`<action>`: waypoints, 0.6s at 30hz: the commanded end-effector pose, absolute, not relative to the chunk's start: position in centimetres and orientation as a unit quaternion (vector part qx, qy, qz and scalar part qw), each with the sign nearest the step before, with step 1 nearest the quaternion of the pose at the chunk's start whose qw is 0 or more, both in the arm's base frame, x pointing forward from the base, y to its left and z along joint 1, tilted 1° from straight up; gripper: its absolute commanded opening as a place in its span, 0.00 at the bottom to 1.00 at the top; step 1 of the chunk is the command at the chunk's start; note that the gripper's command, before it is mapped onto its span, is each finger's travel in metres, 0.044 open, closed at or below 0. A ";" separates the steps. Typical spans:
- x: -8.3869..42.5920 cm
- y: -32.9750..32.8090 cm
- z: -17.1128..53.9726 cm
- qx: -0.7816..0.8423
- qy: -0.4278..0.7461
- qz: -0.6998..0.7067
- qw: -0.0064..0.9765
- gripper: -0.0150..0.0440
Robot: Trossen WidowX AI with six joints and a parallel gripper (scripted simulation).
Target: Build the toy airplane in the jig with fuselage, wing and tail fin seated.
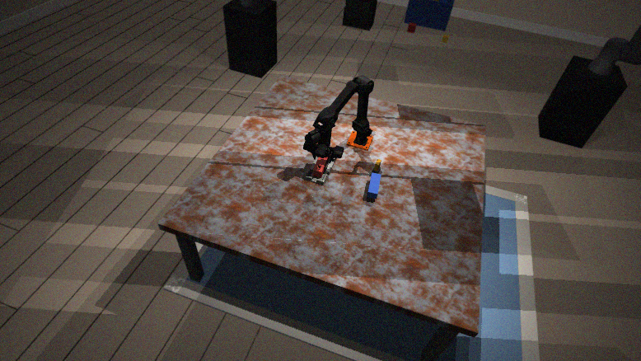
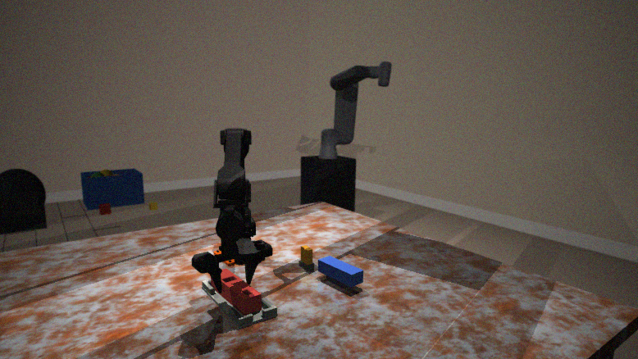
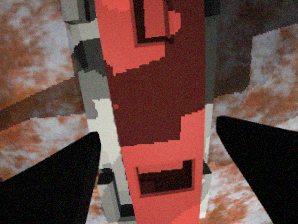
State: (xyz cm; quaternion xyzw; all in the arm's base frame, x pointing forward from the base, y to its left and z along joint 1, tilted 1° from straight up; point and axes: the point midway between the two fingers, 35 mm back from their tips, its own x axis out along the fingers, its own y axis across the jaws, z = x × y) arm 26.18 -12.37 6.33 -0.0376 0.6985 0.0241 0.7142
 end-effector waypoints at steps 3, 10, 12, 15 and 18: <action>26.2 -12.4 6.4 -0.038 0.698 0.024 0.714 1.00; 26.3 -12.4 7.2 -0.038 0.698 0.024 0.714 1.00; 26.5 -12.5 9.6 -0.038 0.698 0.024 0.715 1.00; 26.4 -12.4 13.7 -0.039 0.697 0.025 0.715 1.00; 25.9 -12.2 16.8 -0.039 0.697 0.025 0.716 1.00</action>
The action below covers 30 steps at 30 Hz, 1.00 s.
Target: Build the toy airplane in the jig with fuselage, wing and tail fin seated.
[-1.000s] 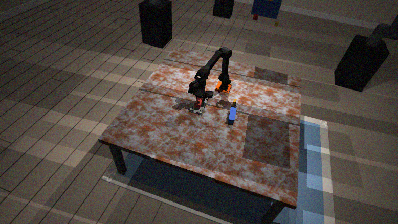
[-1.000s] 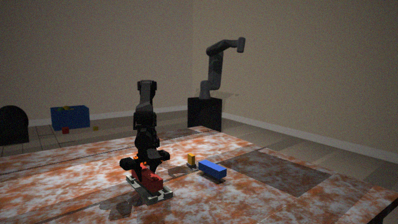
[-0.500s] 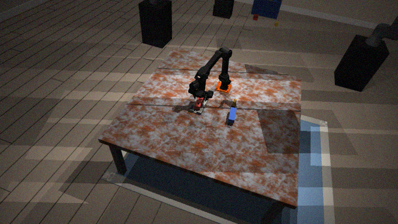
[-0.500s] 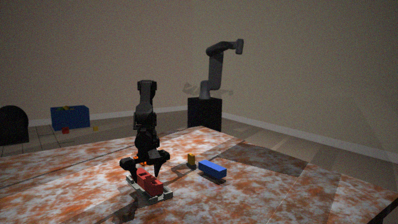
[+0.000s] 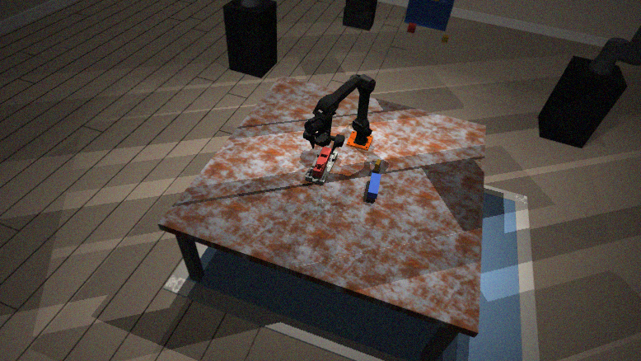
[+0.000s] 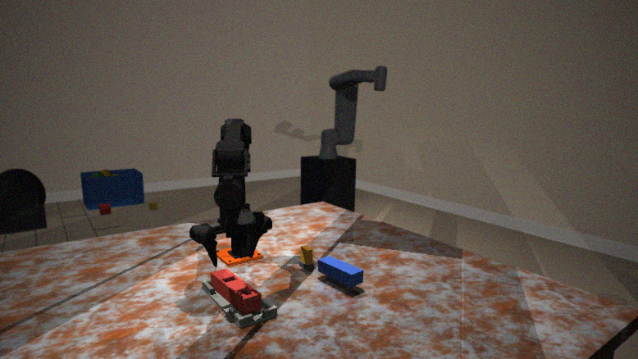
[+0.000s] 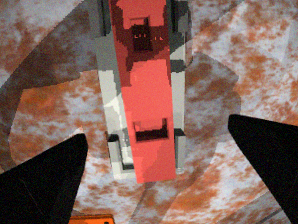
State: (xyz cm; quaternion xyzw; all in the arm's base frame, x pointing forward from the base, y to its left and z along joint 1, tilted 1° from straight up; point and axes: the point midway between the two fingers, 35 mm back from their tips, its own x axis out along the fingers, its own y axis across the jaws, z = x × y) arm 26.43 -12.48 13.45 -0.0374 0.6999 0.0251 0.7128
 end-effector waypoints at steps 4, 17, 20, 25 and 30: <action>26.3 -12.4 17.0 -0.039 0.697 0.025 0.716 1.00; 29.6 -7.1 16.2 -0.051 0.697 0.023 0.715 1.00; 31.3 -2.8 16.2 -0.052 0.694 0.030 0.717 1.00; 32.8 4.9 16.2 -0.061 0.687 0.046 0.722 1.00; 32.2 12.3 15.9 -0.054 0.689 0.051 0.720 1.00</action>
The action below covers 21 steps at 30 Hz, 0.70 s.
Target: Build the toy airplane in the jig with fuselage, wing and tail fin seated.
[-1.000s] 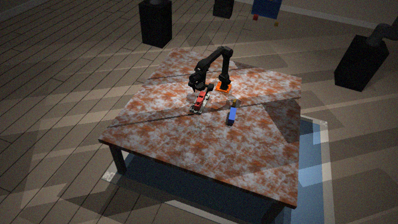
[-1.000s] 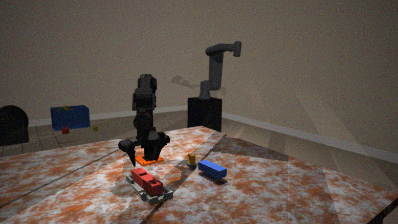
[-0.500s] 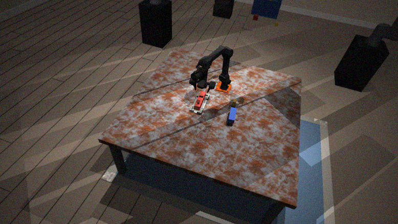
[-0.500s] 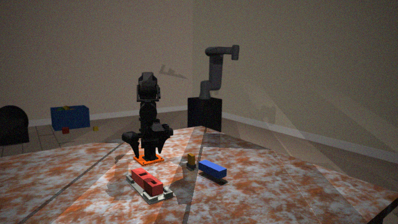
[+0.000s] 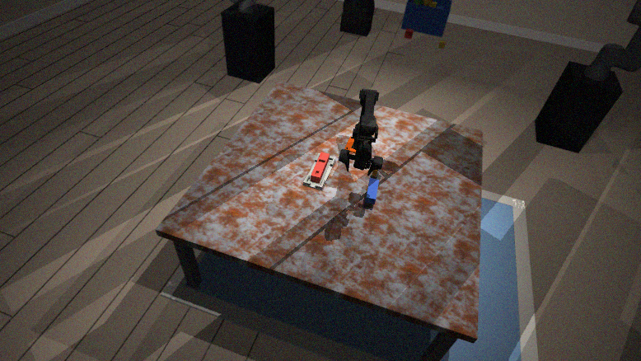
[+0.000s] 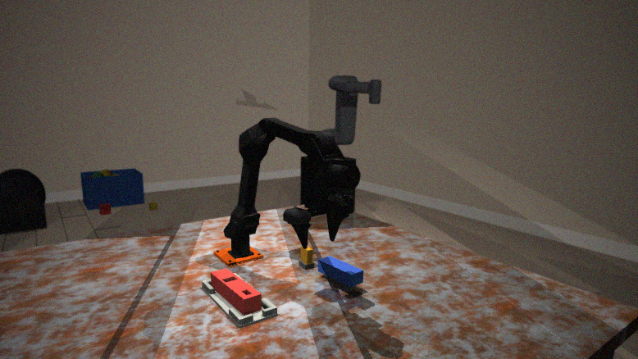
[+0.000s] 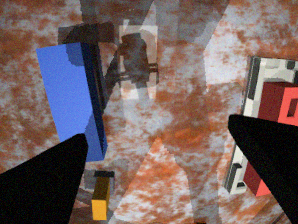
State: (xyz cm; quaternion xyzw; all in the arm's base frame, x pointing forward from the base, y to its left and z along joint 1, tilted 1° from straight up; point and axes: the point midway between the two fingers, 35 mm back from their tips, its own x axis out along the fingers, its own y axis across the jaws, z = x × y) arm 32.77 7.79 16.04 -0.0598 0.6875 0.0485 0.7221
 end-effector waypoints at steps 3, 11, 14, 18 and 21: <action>31.4 15.5 15.8 -0.047 0.694 0.049 0.717 1.00; 31.5 15.7 13.0 -0.047 0.694 0.049 0.717 1.00; 31.5 15.7 11.4 -0.047 0.694 0.049 0.717 1.00; 31.5 15.7 11.0 -0.047 0.694 0.049 0.717 1.00; 31.5 15.7 9.9 -0.047 0.694 0.049 0.717 1.00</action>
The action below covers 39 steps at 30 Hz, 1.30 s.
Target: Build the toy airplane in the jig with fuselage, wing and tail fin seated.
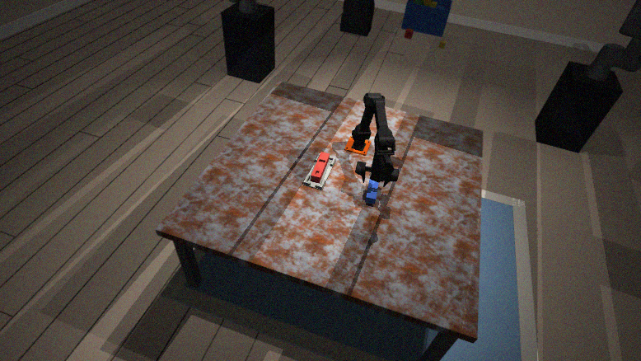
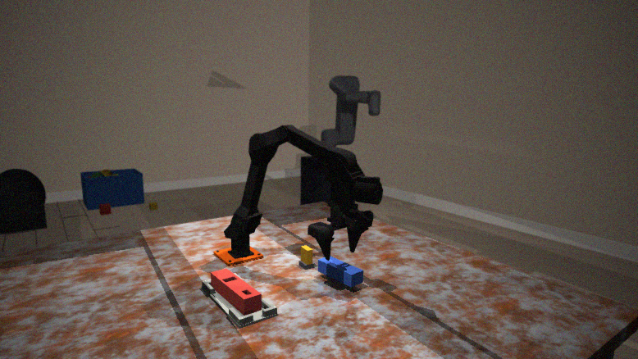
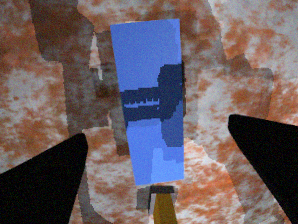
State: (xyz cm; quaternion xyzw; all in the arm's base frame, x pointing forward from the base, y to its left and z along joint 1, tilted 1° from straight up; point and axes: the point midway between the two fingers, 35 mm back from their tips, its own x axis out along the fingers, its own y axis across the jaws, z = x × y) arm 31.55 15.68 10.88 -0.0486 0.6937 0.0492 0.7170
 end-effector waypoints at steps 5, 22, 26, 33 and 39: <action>31.6 15.7 9.6 -0.047 0.694 0.049 0.717 1.00; 31.7 15.8 6.8 -0.047 0.694 0.049 0.717 1.00; 31.7 15.7 6.2 -0.047 0.694 0.049 0.717 1.00; 31.6 15.7 5.6 -0.047 0.694 0.049 0.717 0.91; 31.6 15.7 5.6 -0.047 0.694 0.049 0.717 0.64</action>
